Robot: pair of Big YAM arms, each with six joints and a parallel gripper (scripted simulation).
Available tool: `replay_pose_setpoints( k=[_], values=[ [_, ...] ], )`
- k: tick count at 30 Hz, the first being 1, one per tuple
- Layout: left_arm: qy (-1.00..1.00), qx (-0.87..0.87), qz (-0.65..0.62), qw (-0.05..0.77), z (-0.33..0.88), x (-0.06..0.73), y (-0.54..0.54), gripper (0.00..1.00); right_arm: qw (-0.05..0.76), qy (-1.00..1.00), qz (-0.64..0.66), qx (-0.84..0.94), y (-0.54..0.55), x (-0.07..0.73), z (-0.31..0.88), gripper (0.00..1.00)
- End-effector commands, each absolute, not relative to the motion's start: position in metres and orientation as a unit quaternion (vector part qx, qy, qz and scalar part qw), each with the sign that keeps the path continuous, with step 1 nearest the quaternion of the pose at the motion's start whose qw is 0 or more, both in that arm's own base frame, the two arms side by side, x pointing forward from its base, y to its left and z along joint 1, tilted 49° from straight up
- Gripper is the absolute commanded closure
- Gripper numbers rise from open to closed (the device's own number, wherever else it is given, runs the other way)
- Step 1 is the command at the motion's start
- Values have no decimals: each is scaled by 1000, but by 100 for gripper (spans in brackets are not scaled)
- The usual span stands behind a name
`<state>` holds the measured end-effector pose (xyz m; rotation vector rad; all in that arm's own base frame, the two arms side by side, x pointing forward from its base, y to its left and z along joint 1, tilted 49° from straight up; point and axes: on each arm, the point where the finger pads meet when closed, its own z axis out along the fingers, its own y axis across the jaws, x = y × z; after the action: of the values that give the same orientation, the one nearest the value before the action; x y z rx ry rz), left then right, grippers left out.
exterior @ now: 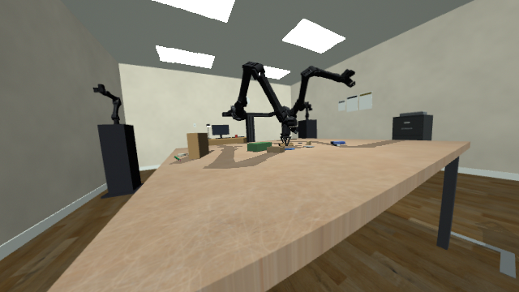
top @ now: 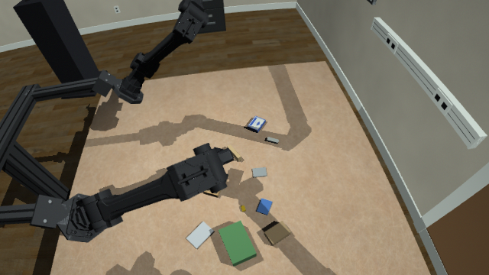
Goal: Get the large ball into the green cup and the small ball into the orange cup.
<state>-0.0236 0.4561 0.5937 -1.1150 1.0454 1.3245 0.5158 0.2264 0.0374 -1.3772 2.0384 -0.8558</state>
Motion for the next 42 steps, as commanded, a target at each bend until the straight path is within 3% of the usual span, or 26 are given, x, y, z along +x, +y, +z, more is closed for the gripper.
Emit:
replay_pose_setpoints(
  k=[1, 2, 3, 42],
  values=[
    [424, -456, 573, 533, 609, -32, 447, 0, 274, 754, -318, -506, 226, 524, 42, 13],
    [424, -456, 573, 533, 609, -32, 447, 0, 274, 754, -318, -506, 226, 524, 42, 13],
    [424, -456, 573, 533, 609, -32, 447, 0, 274, 754, -318, -506, 226, 524, 42, 30],
    [424, -456, 573, 533, 609, -32, 447, 0, 278, 753, -317, -504, 229, 522, 46, 30]
  ],
)
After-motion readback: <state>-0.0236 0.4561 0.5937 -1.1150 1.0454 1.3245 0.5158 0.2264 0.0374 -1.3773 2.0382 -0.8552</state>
